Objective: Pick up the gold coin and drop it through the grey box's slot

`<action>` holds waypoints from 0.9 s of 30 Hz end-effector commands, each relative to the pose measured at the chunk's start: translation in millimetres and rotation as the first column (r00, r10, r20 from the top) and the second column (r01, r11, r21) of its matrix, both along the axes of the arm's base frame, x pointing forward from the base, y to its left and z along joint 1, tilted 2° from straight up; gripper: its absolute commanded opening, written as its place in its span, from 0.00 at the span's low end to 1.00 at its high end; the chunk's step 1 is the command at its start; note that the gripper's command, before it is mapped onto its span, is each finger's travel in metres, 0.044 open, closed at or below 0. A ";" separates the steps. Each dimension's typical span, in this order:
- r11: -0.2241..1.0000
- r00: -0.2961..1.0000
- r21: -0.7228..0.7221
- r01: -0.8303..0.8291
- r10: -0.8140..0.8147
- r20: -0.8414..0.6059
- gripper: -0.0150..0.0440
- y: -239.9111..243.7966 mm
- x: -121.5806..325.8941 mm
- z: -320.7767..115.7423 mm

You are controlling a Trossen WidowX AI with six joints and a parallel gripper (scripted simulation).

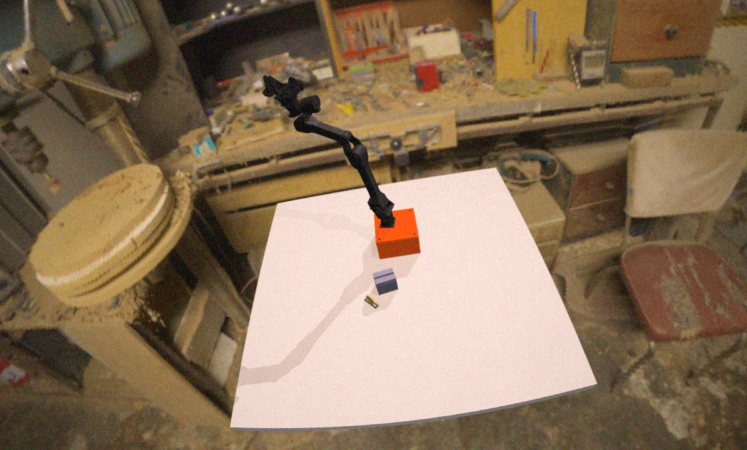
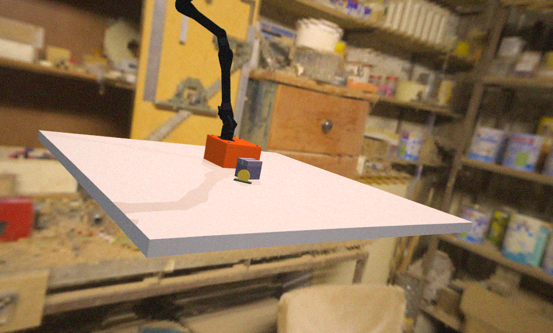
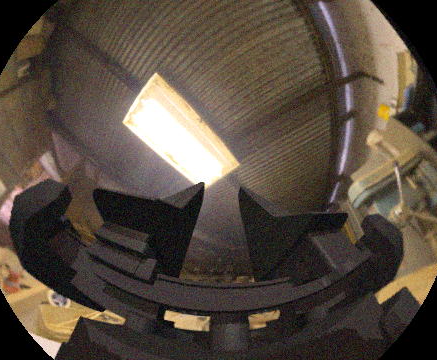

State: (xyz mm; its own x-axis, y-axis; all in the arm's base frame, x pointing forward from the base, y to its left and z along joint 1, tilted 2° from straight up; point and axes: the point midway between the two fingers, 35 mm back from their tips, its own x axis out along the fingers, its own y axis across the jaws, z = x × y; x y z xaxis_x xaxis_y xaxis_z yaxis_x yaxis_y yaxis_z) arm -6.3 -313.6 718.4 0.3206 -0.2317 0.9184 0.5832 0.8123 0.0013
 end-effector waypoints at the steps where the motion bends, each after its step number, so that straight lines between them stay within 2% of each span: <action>1: 0.997 1.000 0.082 0.006 -0.007 0.020 0.53 -27.8 16.8 -11.8; 8: 0.961 0.999 0.274 0.034 -0.030 -0.020 0.53 -85.2 71.7 -50.8; 15: 0.877 0.989 0.479 0.051 0.022 -0.145 0.53 -127.1 148.6 -110.2; 21: 0.789 0.950 0.605 0.104 0.102 -0.296 0.53 -140.9 220.0 -171.7; 27: 0.715 0.847 0.666 0.212 0.207 -0.490 0.53 -133.5 293.4 -245.7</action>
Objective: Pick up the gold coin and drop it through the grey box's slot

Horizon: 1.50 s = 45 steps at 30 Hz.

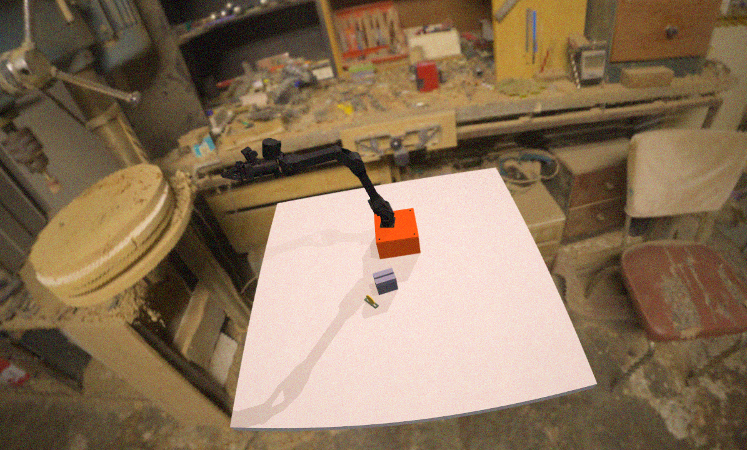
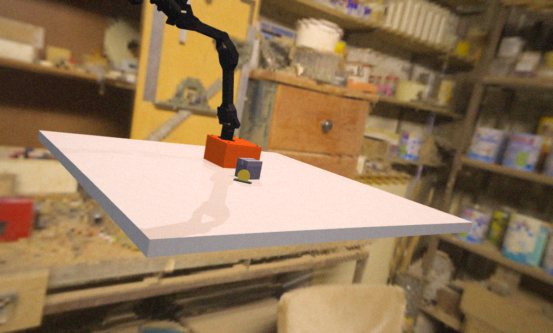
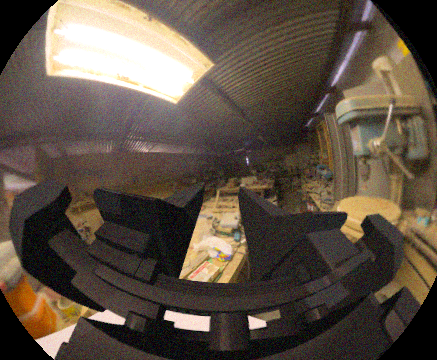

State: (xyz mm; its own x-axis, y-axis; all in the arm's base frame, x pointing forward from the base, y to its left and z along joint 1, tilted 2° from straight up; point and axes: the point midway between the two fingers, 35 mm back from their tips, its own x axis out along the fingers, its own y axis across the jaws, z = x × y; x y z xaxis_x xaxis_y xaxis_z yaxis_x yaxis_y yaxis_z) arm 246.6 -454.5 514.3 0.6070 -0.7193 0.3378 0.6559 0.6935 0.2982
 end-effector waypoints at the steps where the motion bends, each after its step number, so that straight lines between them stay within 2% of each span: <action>1: 0.995 0.983 0.089 -0.044 0.059 -0.174 0.53 11.1 52.2 -54.5; 7: 0.978 0.886 0.177 -0.108 0.176 -0.428 0.53 46.5 115.4 -132.0; 12: 0.956 0.727 0.236 -0.177 0.289 -0.623 0.53 91.9 156.4 -196.8; 17: 0.919 0.494 0.292 -0.263 0.388 -0.778 0.53 148.6 183.2 -260.0; 23: 0.848 0.138 0.369 -0.381 0.447 -0.884 0.53 225.4 193.6 -330.2; 30: 0.702 -0.330 0.495 -0.512 0.371 -0.868 0.53 317.8 174.4 -401.4; 36: 0.504 -0.690 0.650 -0.568 0.139 -0.710 0.53 394.9 127.5 -449.8; 38: 0.453 -0.750 0.690 -0.565 0.066 -0.658 0.53 410.4 113.4 -458.0; 45: 0.446 -0.757 0.695 -0.564 0.057 -0.651 0.53 412.6 112.0 -458.9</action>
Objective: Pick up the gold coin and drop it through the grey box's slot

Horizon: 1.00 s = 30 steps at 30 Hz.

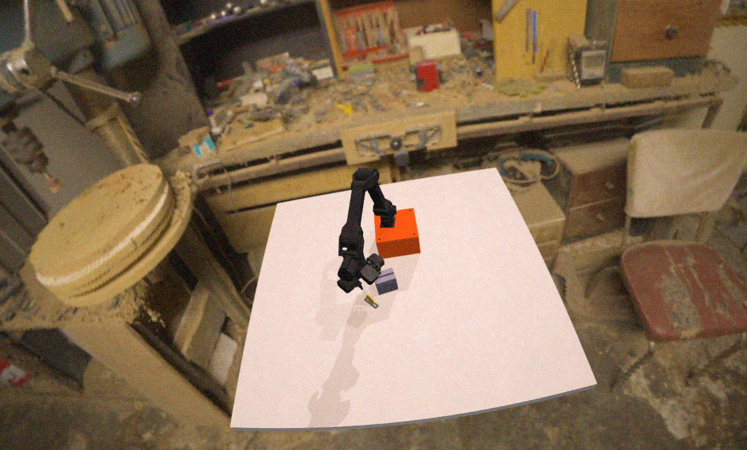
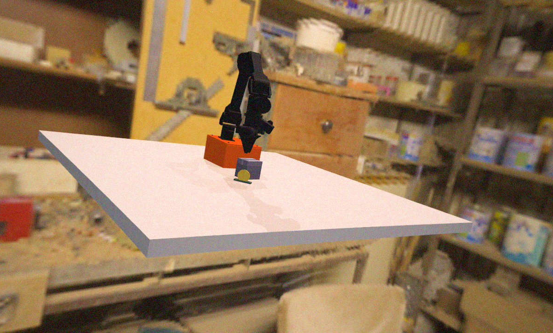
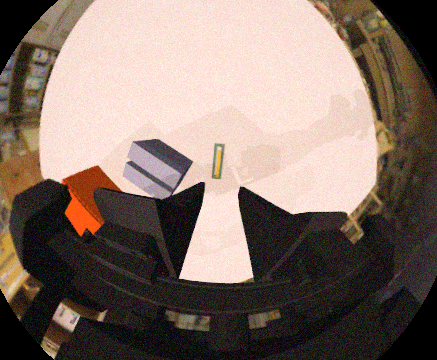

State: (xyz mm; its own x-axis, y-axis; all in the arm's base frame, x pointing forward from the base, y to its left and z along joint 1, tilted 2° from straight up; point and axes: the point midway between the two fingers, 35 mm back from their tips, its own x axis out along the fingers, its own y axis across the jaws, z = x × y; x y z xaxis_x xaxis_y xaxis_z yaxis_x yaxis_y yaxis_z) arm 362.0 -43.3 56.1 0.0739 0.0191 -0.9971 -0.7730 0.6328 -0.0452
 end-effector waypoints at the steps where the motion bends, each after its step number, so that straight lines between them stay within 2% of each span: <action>1: 1.000 1.000 -0.006 -0.025 0.025 -0.016 0.53 1.4 -3.4 -0.6; 3: 1.000 1.000 -0.006 -0.025 0.025 -0.016 0.53 1.4 -3.1 -3.4; 7: 1.000 1.000 -0.005 -0.025 0.025 -0.016 0.53 2.0 -1.5 -35.7; 30: 1.000 1.000 -0.005 -0.025 0.024 -0.017 0.53 3.4 2.7 -72.5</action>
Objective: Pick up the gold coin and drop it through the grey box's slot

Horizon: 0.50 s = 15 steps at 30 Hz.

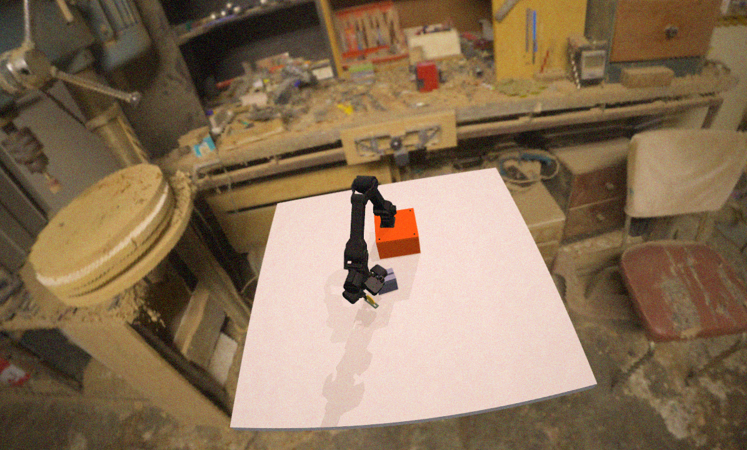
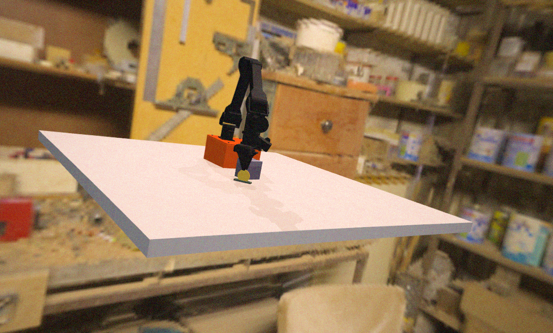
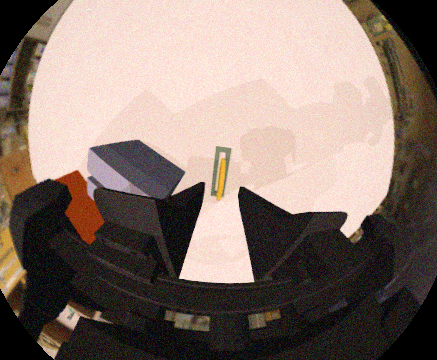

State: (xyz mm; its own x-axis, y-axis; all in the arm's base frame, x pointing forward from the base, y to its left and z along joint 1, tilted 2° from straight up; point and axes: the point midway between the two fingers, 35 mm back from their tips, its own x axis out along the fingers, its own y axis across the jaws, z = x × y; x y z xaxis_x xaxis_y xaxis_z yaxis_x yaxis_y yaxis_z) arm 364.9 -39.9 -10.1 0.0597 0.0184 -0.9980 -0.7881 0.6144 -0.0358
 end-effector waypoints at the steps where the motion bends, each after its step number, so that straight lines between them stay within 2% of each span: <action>1: 1.000 1.000 -0.003 -0.001 0.001 -0.003 0.53 0.0 -0.1 -8.0; 15: 1.000 1.000 -0.003 -0.001 0.001 -0.002 0.53 0.7 0.8 -31.1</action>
State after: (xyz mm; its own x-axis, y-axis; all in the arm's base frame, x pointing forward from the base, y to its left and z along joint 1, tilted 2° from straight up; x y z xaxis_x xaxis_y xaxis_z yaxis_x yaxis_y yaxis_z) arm 366.4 -39.2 -34.8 0.0598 0.0185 -0.9980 -0.7895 0.6127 -0.0360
